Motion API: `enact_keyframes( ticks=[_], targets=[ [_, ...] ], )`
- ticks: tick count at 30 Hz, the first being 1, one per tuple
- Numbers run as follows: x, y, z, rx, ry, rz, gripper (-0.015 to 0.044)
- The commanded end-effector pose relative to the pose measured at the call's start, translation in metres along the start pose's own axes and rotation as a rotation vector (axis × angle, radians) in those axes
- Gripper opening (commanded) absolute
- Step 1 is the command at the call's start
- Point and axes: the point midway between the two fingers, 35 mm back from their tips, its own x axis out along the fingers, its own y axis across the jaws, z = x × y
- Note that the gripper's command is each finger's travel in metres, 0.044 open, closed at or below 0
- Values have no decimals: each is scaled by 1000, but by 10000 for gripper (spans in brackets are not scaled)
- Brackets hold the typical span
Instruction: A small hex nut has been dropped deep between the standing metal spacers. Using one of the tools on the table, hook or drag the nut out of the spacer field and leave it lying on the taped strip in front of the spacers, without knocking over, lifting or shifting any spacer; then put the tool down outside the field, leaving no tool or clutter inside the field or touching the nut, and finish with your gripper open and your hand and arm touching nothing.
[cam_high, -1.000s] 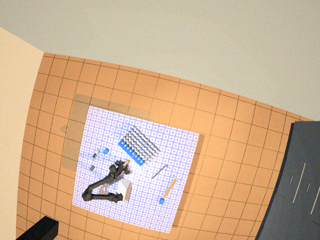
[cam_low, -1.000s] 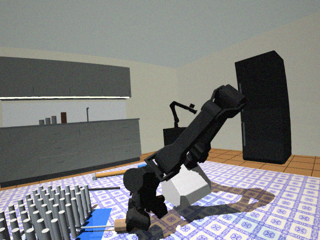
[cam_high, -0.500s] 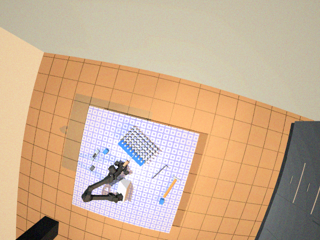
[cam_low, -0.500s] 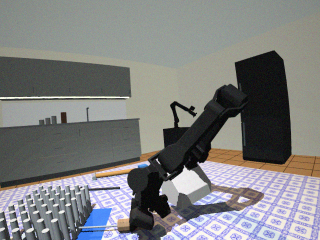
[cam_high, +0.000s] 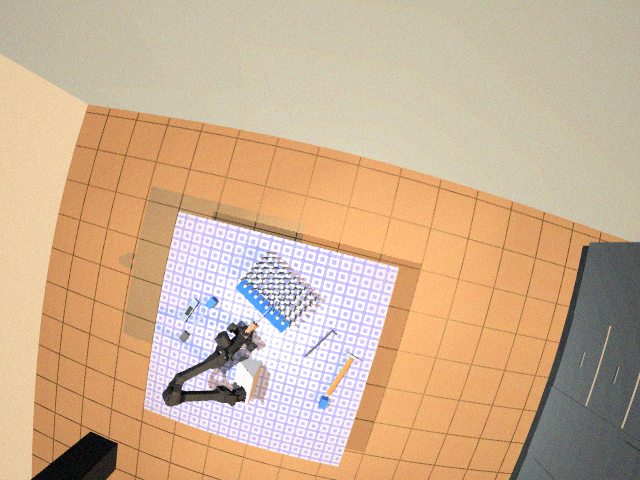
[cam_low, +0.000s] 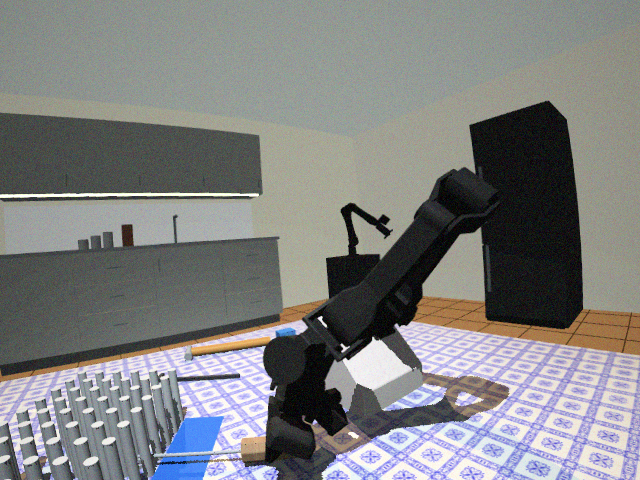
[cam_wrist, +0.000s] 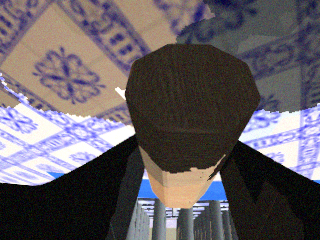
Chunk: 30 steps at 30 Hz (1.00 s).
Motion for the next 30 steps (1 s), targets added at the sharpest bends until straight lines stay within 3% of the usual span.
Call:
enact_keyframes(
  ticks=[1, 30],
  targets=[
    [-2, 1, 2, 4, 4, 4, 0],
    [-10, 1, 17, 5, 3, 4, 0]
  ],
)
